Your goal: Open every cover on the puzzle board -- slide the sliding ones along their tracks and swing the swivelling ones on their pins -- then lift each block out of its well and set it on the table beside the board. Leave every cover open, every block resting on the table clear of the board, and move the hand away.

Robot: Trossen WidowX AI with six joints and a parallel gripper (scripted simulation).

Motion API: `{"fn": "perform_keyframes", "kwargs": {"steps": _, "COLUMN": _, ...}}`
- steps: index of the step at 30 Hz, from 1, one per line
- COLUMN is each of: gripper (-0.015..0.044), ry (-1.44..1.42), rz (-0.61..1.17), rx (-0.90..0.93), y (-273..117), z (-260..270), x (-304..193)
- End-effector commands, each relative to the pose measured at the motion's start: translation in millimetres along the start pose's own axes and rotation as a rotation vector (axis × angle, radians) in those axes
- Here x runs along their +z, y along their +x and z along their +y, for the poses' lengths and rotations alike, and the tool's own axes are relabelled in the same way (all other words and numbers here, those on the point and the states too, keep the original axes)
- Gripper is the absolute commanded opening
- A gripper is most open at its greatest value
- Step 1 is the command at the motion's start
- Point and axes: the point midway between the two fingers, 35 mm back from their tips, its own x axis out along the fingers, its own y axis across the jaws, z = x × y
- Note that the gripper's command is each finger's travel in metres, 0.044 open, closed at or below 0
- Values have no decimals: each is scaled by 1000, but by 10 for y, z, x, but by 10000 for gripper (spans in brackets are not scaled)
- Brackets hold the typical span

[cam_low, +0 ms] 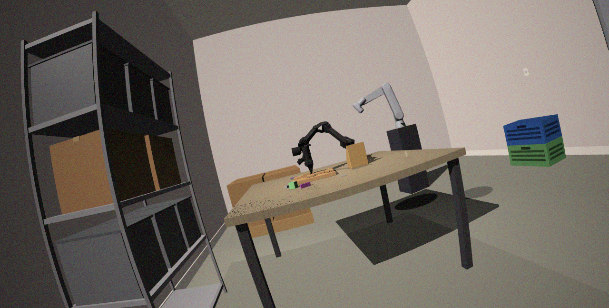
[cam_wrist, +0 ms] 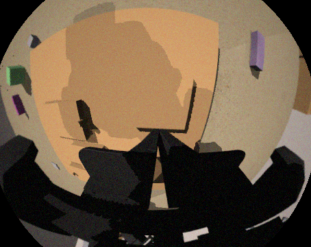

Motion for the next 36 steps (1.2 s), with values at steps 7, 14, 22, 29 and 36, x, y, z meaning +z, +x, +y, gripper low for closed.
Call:
{"fn": "perform_keyframes", "kwargs": {"steps": 7, "gripper": 0, "ry": -7, "rz": 2, "rx": -3, "y": 4, "z": -2, "x": 103}}
{"fn": "perform_keyframes", "kwargs": {"steps": 14, "gripper": 0, "ry": -7, "rz": 1, "rx": -3, "y": 2, "z": -3, "x": 173}}
{"fn": "perform_keyframes", "kwargs": {"steps": 22, "gripper": 0, "ry": -7, "rz": 1, "rx": -3, "y": 2, "z": -4, "x": 255}}
{"fn": "perform_keyframes", "kwargs": {"steps": 29, "gripper": 0, "ry": -6, "rz": 1, "rx": -3, "y": 2, "z": -4, "x": 325}}
{"fn": "perform_keyframes", "kwargs": {"steps": 36, "gripper": 0, "ry": -6, "rz": 0, "rx": -3, "y": 3, "z": -5, "x": 395}}
